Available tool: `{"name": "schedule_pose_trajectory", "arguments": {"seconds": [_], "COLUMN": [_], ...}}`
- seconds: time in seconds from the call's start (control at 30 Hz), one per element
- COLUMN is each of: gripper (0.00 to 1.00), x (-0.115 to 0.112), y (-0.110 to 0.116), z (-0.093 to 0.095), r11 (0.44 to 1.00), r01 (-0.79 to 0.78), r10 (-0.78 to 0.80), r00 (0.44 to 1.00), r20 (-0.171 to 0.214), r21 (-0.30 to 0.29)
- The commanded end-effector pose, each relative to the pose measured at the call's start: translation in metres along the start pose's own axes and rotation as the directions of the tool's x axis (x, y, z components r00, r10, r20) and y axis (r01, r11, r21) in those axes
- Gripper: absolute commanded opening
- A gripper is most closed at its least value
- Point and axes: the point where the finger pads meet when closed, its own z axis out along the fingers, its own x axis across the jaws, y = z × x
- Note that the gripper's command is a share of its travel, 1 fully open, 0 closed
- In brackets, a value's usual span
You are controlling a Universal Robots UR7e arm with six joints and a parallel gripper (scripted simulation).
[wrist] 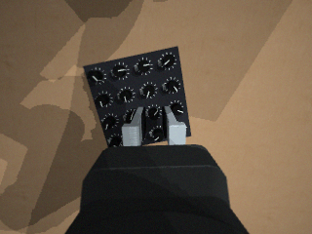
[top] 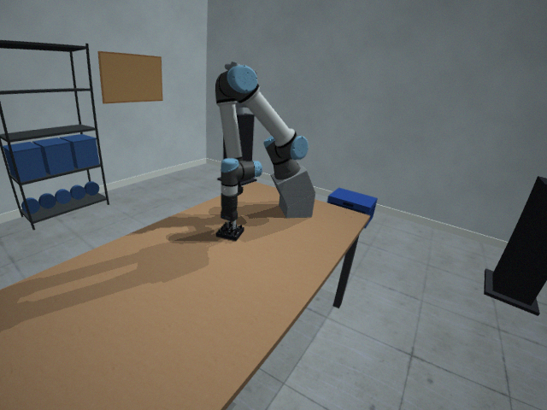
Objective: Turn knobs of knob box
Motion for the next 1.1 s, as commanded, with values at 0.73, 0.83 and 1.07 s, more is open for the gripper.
{"name": "schedule_pose_trajectory", "arguments": {"seconds": [0.73,0.83,1.07], "gripper": [0.46,0.46,0.46], "x": [0.000,0.000,0.000], "y": [0.000,0.000,0.000], "z": [0.003,0.006,0.010], "r11": [1.000,1.000,1.000], "r01": [0.000,0.000,0.000], "r10": [0.000,0.000,0.000], "r00": [1.000,1.000,1.000], "r20": [0.000,0.000,0.000], "r21": [-0.001,-0.001,-0.001]}}
